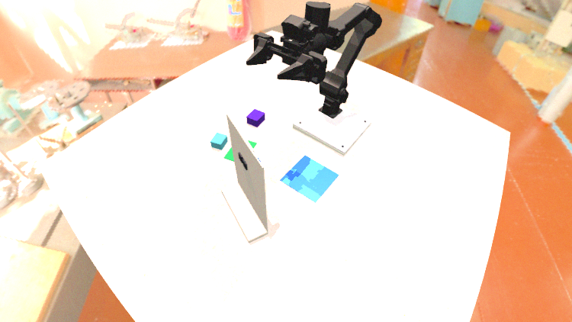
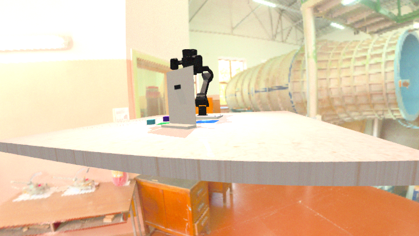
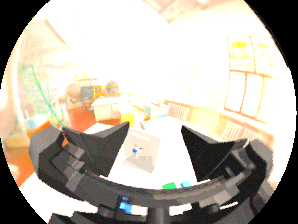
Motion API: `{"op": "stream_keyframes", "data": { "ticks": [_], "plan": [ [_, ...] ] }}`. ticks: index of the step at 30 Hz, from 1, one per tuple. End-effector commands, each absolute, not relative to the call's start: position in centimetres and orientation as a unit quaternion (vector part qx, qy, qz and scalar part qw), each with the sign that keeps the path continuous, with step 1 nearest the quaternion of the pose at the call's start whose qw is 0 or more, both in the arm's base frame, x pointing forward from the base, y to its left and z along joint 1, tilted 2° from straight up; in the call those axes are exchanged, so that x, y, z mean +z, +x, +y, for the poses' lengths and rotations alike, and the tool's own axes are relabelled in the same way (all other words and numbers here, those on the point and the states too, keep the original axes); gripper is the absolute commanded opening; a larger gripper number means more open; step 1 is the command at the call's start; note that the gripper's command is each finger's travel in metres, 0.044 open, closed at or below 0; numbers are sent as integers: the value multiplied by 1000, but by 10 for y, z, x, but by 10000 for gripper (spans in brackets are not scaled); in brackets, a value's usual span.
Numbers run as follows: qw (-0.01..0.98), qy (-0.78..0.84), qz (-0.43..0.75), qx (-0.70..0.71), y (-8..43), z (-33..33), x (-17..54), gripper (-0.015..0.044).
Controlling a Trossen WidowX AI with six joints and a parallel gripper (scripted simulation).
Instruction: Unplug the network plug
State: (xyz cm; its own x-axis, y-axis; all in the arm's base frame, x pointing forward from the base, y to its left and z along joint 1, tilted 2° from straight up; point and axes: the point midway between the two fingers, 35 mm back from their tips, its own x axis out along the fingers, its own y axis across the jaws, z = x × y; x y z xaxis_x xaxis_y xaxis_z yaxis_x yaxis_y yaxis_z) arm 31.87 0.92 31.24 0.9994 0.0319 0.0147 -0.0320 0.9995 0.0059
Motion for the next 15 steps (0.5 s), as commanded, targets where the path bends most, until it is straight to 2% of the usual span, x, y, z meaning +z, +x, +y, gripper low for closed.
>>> {"op": "stream_keyframes", "data": {
  "ticks": [1,9,15],
  "plan": [
    [1000,6,-7,16,319,10,312,374],
    [991,132,-3,8,332,27,287,164],
    [972,234,-1,1,338,43,265,156]
  ]
}}
